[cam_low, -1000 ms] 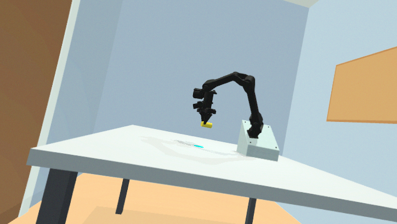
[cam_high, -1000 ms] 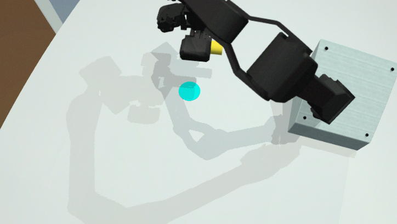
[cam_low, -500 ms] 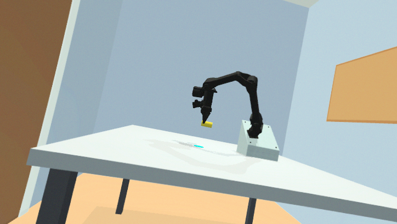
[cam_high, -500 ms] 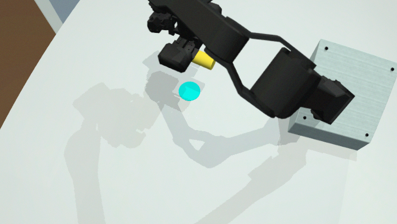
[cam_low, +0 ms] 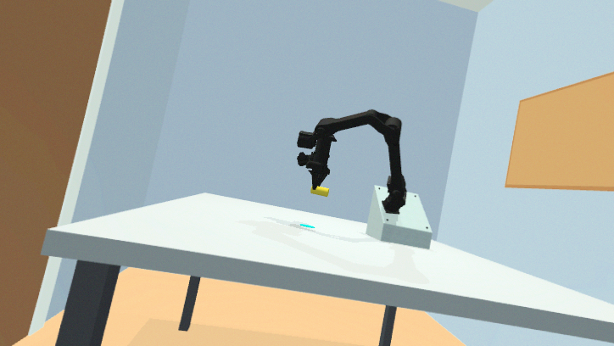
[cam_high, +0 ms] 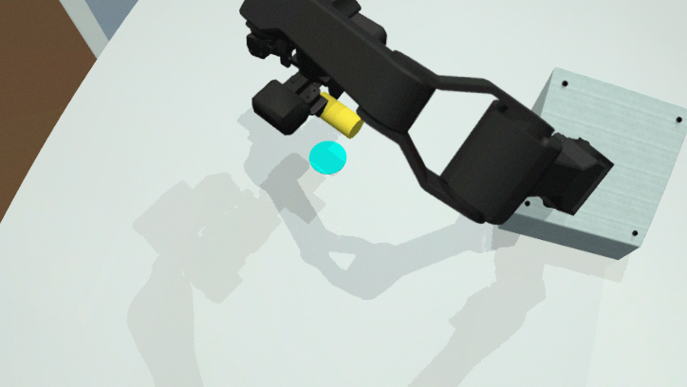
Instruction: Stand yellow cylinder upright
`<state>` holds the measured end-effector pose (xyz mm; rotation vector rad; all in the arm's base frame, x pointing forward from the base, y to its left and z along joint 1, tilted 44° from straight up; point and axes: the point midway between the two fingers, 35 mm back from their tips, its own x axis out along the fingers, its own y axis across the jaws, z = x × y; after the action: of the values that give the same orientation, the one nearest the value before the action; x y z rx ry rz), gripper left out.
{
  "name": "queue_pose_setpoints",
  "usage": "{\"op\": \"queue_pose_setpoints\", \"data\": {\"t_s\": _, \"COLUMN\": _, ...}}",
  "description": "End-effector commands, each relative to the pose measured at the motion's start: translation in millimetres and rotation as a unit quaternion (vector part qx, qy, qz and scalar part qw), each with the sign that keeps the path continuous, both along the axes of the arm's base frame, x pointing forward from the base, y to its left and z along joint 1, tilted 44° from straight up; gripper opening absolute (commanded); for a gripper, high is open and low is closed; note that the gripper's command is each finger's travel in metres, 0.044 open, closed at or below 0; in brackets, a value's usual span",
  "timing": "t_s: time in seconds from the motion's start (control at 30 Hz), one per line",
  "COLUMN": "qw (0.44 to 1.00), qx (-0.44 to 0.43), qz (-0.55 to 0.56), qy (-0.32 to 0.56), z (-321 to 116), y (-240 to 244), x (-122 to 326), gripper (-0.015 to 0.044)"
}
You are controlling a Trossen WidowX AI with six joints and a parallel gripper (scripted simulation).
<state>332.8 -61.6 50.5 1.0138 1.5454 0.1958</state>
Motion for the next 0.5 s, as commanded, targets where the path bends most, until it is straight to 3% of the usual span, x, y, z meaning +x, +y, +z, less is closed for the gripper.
{"op": "queue_pose_setpoints", "data": {"t_s": 0.0, "qw": 1.0, "qx": -0.007, "qz": -0.004, "qy": 0.0, "z": 0, "y": 1, "x": 1, "gripper": 0.0105}}
{"op": "queue_pose_setpoints", "data": {"t_s": 0.47, "qw": 0.999, "qx": -0.05, "qz": -0.001, "qy": -0.007, "z": -15, "y": 4, "x": 1, "gripper": 0.0105}}
